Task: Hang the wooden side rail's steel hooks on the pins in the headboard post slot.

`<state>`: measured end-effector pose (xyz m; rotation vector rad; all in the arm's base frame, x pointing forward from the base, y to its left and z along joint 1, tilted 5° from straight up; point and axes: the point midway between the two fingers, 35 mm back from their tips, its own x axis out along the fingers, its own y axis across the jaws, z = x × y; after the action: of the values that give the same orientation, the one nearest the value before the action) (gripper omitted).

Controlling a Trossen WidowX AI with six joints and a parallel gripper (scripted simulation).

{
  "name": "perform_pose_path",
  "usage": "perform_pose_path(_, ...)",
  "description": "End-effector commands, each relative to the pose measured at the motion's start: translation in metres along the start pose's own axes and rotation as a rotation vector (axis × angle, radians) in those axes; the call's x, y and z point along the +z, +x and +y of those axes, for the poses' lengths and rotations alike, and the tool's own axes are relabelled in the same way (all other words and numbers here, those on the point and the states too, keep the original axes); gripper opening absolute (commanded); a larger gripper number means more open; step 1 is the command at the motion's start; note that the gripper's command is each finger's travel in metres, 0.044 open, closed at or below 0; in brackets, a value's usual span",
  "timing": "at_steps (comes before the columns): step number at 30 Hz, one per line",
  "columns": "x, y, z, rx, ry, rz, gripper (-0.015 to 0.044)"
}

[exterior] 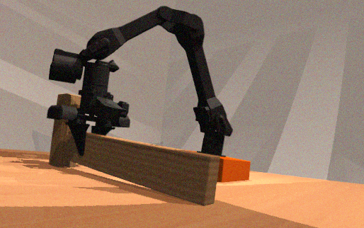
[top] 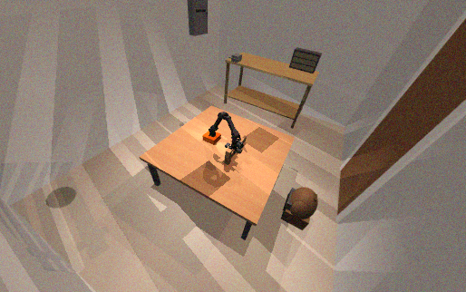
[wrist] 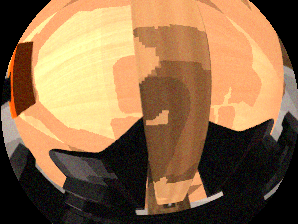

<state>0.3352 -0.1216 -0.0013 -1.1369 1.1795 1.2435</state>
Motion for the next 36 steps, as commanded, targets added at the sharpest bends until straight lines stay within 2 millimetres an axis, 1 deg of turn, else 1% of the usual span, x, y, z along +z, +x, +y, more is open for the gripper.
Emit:
perform_pose_path(1,-0.0023,-0.0048,-0.003,-0.013,-0.005,0.007,0.0)
perform_pose_path(36,-0.0058,-0.0039,-0.0031,-0.013,-0.005,0.007,0.0)
